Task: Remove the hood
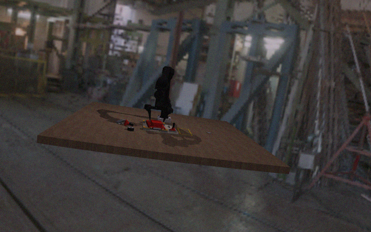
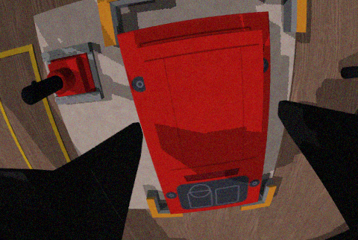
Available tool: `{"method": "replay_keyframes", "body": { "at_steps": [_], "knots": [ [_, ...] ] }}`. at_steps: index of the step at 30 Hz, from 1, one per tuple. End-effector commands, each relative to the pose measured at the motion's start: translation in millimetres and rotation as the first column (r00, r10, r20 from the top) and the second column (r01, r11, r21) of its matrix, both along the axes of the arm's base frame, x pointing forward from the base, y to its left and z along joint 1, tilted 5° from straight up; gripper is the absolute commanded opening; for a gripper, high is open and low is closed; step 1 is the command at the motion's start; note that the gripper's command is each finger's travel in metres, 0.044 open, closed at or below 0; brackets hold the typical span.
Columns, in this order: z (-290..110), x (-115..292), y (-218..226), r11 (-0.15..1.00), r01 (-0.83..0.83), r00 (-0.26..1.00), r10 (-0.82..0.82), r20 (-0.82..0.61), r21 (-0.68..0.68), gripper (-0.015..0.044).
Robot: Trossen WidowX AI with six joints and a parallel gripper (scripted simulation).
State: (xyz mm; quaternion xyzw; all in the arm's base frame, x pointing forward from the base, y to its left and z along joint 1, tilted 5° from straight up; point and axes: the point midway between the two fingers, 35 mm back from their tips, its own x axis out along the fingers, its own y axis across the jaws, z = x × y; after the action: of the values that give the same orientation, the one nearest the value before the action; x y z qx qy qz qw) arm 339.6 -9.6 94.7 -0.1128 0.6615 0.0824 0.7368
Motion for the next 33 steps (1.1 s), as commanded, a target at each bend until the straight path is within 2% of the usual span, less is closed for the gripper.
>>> {"method": "replay_keyframes", "body": {
  "at_steps": [1,30,33],
  "knots": [
    [-2.5,0.6,0.4,1.0,-0.004,1.0,0.004,0.0,0.003,0.044],
    [-16.7,2.2,0.0,1.0,-0.004,1.0,0.004,0.0,0.002,0.044],
    [-14.6,1.7,-0.4,1.0,0.001,1.0,-0.001,0.0,0.0,0.0361]
  ]
}}
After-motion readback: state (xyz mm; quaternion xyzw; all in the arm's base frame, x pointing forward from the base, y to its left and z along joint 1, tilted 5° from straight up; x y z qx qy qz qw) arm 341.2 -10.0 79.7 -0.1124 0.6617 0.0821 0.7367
